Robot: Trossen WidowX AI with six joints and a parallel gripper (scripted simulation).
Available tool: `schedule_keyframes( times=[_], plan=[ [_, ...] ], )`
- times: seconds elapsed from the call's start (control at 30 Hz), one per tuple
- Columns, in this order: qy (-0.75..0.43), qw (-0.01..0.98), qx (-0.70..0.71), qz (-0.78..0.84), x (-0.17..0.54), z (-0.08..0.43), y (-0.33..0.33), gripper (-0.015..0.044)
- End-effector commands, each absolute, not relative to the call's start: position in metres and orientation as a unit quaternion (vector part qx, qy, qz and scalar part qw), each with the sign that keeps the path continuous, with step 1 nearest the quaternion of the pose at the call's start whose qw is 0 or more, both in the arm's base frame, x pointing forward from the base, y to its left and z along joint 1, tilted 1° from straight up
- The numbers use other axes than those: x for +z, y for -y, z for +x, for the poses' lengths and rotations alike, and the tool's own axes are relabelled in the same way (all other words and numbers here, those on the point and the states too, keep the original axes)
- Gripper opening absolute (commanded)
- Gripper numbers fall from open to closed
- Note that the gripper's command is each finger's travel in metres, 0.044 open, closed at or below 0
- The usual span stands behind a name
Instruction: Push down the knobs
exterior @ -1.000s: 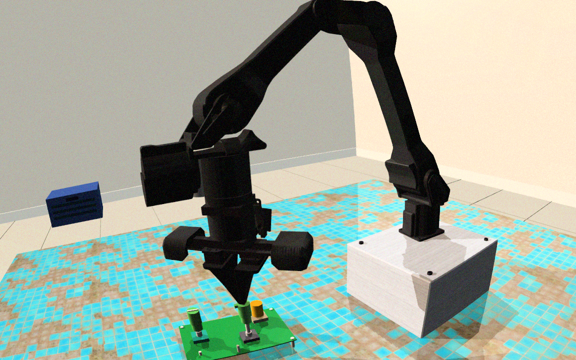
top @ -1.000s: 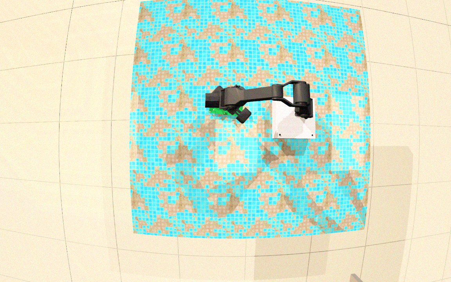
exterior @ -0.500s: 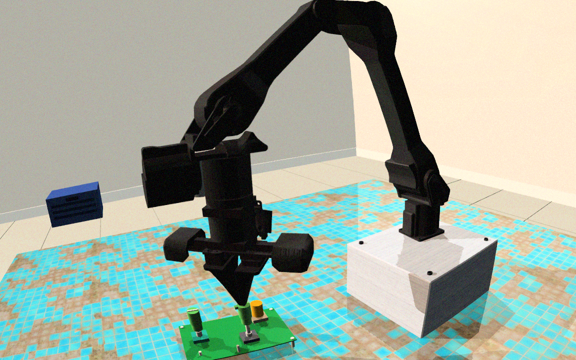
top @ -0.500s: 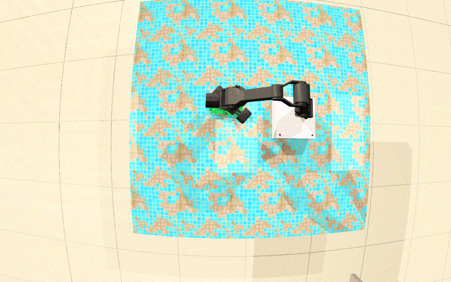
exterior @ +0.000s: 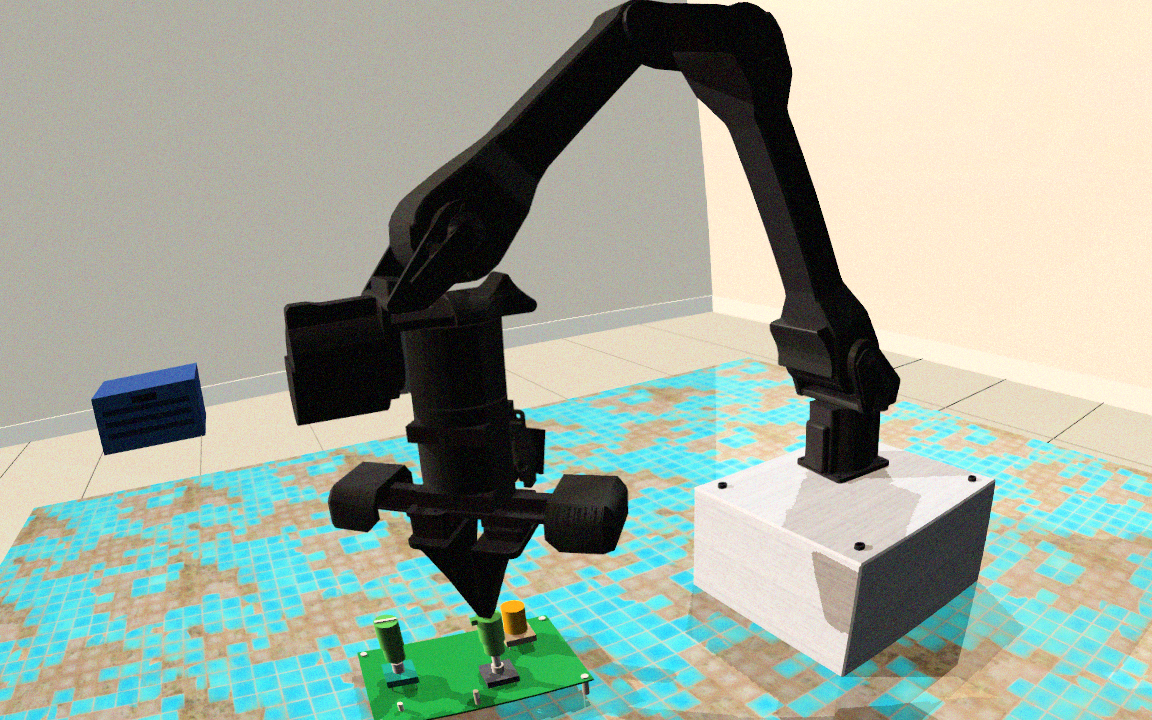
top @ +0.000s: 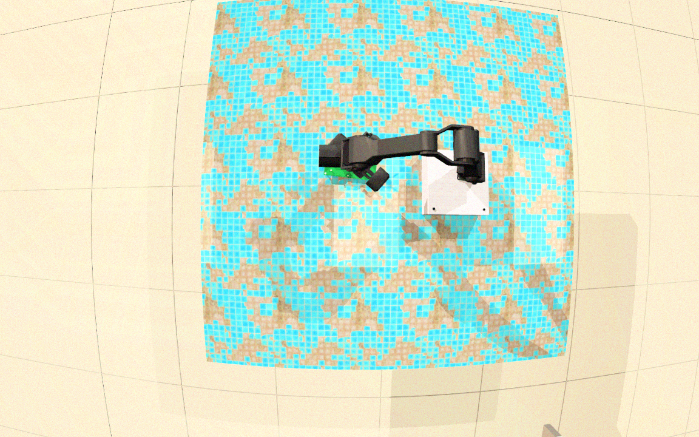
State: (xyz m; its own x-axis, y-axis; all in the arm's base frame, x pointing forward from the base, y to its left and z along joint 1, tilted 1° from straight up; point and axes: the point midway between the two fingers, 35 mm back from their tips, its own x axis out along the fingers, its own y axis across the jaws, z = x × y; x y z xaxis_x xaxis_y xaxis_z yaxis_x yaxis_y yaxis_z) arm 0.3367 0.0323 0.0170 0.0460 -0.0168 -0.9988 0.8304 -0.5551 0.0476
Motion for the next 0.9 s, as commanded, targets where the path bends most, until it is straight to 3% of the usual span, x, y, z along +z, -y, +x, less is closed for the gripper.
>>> schedule_keyframes(
  times=[0.0, 0.87],
  plan=[
    [-0.322, 0.342, -0.614, 0.634, 0.0052, 0.3385, -0.0331, 0.0],
    [-0.322, 0.342, -0.614, 0.634, -0.0016, 0.3388, -0.033, 0.0]
  ],
)
